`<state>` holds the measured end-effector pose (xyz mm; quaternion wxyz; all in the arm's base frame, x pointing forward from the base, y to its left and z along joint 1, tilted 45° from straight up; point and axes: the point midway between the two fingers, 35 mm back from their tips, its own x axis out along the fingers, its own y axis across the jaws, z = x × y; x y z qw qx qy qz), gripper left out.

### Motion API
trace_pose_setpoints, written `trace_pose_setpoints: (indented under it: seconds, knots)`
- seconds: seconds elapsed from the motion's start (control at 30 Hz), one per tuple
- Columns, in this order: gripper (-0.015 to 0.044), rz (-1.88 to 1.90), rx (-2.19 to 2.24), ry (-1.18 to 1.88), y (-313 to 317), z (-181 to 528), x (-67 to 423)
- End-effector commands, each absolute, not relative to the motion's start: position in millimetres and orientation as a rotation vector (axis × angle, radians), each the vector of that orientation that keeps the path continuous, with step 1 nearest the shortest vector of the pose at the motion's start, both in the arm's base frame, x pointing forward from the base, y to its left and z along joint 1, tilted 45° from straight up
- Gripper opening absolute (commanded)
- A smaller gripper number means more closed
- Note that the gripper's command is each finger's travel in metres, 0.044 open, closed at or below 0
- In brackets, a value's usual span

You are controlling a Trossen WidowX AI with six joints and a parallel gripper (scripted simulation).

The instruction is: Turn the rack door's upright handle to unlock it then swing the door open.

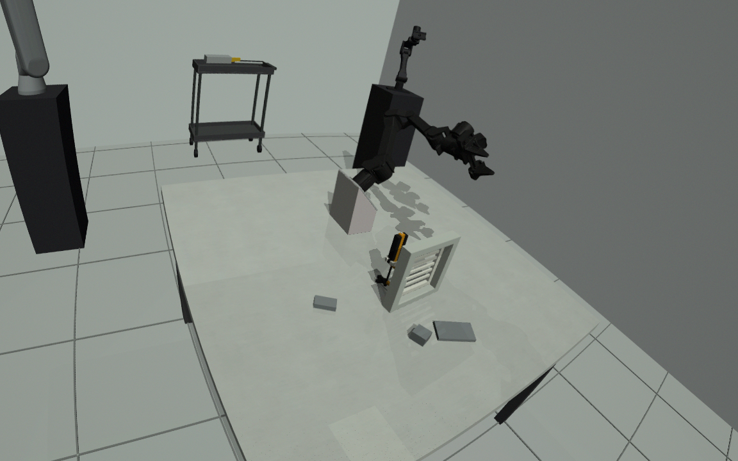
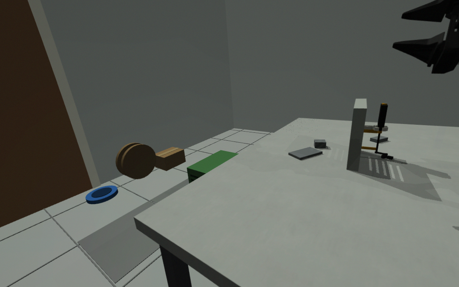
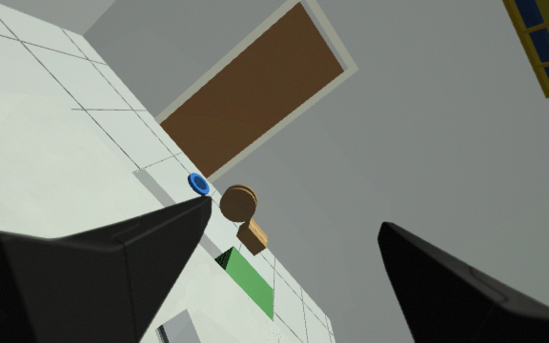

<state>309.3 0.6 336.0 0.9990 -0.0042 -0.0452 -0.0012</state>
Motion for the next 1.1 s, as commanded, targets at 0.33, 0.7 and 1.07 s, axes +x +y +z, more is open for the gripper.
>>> trace_pose_setpoints:
  seconds: [0.33,0.7,1.07]
  knots:
    - [0.0298,-0.006,-0.058,0.098,-11,306,338]
    - [0.0298,0.005,-0.099,0.344,-33,259,367]
    - [0.0298,0.06,-0.121,0.587,-53,214,383]
